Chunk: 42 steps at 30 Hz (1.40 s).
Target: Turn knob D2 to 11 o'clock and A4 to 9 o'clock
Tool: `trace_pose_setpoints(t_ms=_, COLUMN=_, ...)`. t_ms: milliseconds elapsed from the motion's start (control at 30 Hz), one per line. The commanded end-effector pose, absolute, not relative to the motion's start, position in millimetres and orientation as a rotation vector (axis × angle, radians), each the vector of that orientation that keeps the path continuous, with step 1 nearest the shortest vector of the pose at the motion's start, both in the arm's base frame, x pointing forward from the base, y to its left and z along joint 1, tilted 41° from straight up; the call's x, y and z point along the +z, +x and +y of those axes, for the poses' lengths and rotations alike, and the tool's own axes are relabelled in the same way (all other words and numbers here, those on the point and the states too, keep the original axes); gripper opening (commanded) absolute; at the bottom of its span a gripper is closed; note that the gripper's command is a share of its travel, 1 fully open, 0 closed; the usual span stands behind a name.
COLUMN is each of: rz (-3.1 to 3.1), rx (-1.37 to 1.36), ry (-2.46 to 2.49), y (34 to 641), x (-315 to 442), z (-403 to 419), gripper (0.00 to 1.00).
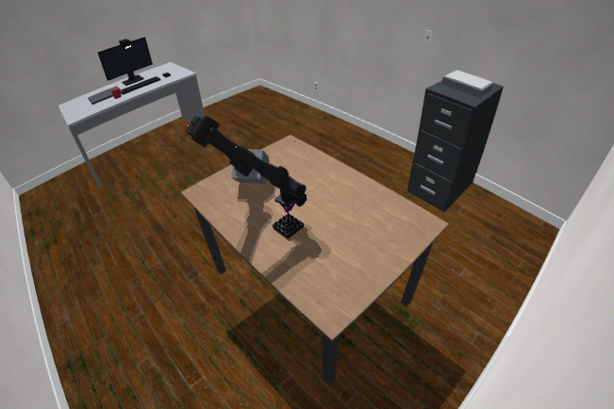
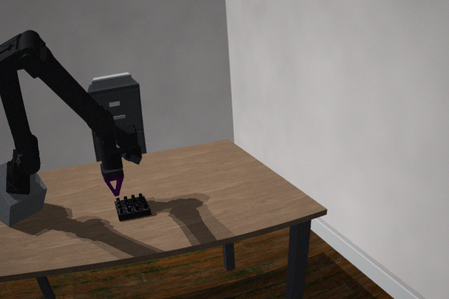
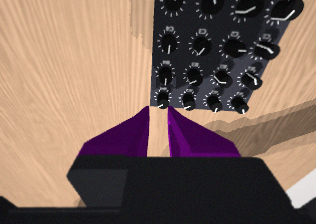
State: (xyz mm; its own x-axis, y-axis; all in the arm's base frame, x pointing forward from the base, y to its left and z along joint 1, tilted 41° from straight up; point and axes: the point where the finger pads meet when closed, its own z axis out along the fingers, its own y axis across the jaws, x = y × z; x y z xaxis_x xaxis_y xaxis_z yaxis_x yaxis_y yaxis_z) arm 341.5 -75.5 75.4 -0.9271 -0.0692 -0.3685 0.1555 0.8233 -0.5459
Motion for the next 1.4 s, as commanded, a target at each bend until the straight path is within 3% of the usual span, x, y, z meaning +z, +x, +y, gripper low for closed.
trace_pose_setpoints(t_ms=0, rz=2.582, rx=-0.807, ry=0.097, y=352.7, x=102.7, z=-64.1, gripper=0.18)
trace_pose_setpoints(t_ms=833, rz=2.593, rx=-0.811, ry=0.126, y=346.1, x=106.8, z=-64.3, gripper=0.18)
trace_pose_setpoints(t_ms=1367, rz=2.449, rx=-0.66, ry=0.577, y=347.7, x=114.6, z=-56.8, gripper=0.18)
